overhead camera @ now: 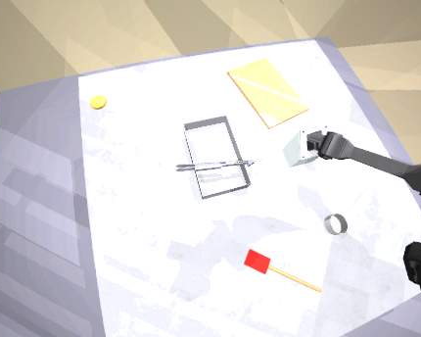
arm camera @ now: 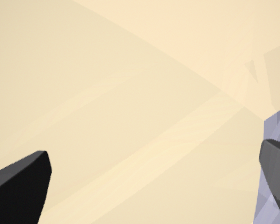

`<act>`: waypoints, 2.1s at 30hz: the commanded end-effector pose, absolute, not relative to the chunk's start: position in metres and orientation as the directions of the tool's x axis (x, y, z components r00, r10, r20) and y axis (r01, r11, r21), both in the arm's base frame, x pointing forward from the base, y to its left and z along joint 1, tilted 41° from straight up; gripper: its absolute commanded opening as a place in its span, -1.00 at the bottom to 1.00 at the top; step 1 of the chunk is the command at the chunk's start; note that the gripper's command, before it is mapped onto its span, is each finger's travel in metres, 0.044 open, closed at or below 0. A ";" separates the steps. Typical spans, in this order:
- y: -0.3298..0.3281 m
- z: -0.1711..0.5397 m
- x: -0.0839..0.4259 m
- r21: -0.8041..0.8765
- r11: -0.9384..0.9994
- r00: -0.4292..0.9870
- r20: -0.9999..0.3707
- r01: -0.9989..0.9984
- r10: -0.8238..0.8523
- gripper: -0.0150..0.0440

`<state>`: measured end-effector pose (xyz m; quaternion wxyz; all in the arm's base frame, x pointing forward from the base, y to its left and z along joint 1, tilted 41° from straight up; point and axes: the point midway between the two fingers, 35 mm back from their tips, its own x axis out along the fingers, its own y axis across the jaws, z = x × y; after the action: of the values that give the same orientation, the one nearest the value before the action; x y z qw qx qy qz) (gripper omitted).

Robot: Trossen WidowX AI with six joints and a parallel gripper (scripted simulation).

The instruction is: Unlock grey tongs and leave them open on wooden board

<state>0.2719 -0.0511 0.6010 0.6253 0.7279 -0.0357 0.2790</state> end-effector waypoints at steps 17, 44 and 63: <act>-0.128 0.313 0.447 0.338 -0.867 0.916 -0.295 0.366 0.272 1.00; -0.054 -0.010 0.363 -0.648 -0.724 0.082 -0.755 -0.237 0.650 1.00; -0.045 -0.019 0.373 -0.648 -0.724 0.082 -0.756 -0.237 0.650 1.00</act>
<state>0.3737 -0.0501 -0.0125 -0.3324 0.6599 0.1582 -0.6550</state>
